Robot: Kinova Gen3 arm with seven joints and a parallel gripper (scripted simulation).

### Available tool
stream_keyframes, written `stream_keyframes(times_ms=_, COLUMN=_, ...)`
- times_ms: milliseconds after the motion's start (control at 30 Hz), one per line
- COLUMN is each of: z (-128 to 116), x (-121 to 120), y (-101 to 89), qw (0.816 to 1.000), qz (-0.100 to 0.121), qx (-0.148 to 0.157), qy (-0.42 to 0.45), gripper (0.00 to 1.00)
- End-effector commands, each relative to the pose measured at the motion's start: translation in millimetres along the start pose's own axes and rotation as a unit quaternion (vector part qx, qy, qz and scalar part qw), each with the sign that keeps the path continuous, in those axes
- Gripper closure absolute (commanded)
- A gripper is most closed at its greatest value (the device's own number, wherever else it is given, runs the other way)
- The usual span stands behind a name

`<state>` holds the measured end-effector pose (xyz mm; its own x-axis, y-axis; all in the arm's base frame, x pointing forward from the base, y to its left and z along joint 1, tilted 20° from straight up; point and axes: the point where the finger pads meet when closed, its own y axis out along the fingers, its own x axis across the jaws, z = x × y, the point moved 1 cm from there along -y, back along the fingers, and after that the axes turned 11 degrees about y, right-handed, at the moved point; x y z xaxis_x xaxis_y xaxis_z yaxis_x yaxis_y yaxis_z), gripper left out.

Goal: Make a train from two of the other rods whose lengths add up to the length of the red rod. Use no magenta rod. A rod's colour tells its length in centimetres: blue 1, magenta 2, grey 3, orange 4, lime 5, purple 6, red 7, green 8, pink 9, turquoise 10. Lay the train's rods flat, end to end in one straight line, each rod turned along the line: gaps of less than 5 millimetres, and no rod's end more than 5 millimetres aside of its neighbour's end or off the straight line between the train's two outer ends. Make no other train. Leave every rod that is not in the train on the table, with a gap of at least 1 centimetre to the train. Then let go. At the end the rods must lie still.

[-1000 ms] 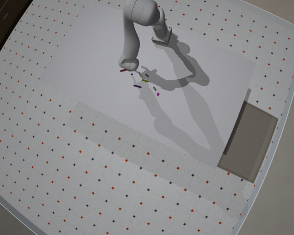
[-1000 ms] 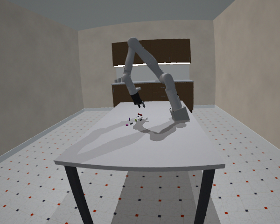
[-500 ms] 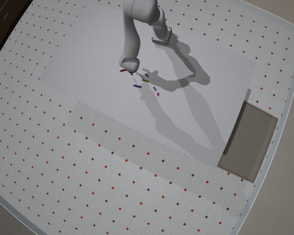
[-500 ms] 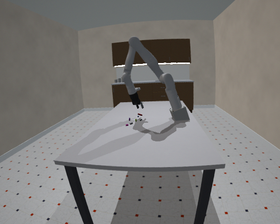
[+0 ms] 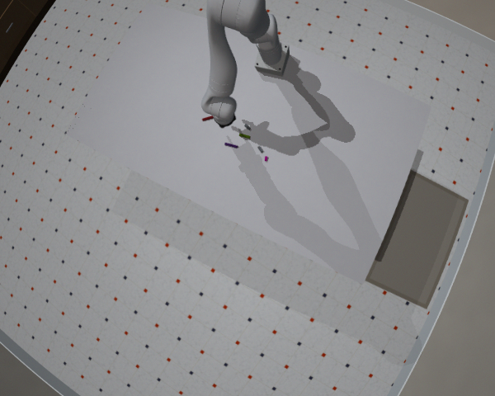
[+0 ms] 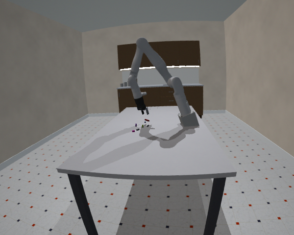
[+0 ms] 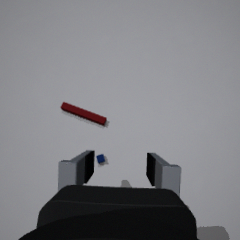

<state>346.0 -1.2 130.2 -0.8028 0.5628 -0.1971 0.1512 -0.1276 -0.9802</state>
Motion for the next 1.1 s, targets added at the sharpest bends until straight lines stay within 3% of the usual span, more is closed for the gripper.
stream_keyframes(times_ms=0, z=-1.3, x=-0.3, y=-1.5, qw=1.0, qz=0.001, qx=-0.003, qy=0.0, gripper=0.0)
stream_keyframes(times_ms=1067, z=-42.9, x=7.2, y=-17.1, qw=0.997, qz=0.001, qx=-0.064, qy=0.049, gripper=0.0)
